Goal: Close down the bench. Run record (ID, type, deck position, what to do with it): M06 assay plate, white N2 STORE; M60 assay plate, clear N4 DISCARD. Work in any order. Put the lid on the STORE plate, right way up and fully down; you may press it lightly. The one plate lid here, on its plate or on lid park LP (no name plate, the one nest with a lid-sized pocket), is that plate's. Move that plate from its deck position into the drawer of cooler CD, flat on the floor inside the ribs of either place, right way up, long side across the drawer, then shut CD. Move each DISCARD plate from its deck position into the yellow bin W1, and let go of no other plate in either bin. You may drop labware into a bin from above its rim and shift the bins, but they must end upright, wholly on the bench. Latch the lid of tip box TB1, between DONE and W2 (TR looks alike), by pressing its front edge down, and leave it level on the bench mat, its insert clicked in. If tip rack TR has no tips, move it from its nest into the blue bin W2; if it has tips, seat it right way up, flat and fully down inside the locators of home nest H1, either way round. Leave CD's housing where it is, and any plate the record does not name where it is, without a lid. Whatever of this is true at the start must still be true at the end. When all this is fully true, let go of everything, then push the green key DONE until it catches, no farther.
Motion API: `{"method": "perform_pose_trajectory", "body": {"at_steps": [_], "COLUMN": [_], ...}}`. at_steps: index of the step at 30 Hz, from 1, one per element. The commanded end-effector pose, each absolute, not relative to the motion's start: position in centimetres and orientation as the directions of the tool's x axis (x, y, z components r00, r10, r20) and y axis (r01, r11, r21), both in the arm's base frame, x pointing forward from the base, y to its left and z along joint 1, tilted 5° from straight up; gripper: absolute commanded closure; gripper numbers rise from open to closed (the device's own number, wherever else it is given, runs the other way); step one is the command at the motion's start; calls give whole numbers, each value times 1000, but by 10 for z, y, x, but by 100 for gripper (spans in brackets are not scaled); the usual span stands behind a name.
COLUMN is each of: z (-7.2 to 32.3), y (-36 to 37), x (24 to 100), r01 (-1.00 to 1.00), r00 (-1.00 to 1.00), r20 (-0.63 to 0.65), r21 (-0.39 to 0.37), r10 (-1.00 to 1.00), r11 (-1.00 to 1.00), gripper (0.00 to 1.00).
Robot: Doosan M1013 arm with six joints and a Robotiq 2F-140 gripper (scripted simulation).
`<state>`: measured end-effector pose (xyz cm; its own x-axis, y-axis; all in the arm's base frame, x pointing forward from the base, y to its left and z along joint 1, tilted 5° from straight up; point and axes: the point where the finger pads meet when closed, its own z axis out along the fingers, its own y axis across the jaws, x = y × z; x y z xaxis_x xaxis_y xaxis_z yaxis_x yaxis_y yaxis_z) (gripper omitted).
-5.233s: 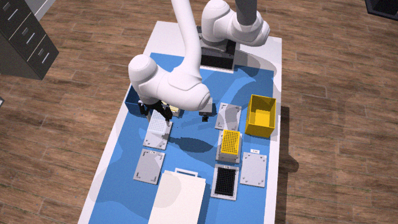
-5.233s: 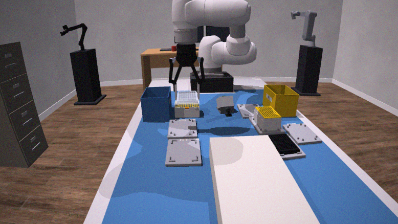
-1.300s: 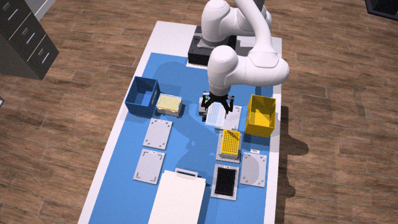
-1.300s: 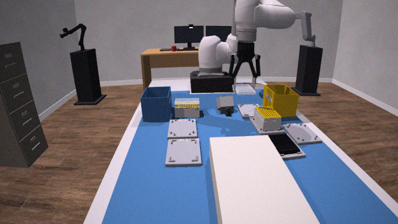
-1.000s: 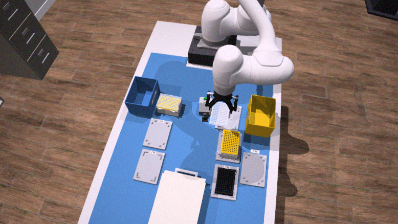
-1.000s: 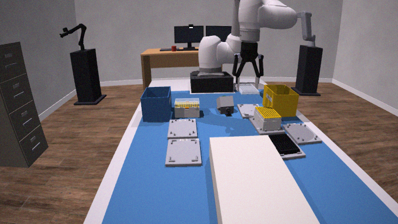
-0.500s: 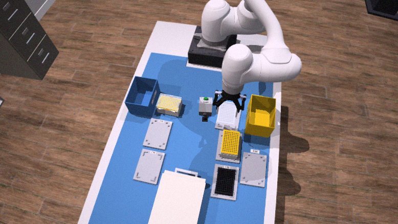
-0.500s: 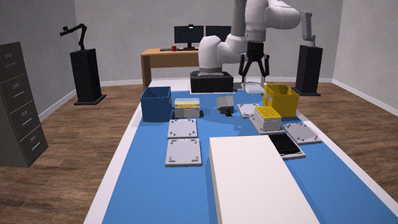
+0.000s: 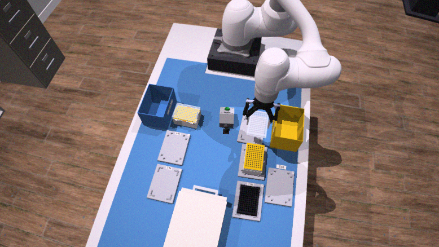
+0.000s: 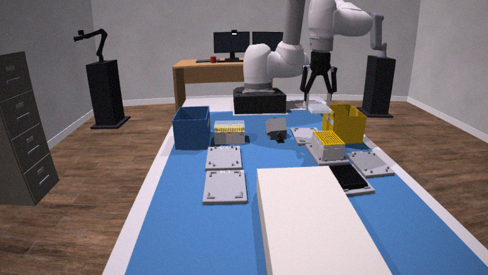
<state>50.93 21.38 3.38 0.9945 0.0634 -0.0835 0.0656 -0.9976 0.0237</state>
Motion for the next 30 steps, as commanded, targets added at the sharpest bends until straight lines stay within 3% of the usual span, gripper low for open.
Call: {"method": "perform_pose_trajectory", "body": {"at_steps": [1,30], "z": [34,34], "y": [222,284], "x": [506,480], "r01": [65,65], "r00": [995,995], "r20": [-83,-83], "r21": [24,24], "r10": [63,63], "r11": [-998,-998], "gripper": [100,100]}}
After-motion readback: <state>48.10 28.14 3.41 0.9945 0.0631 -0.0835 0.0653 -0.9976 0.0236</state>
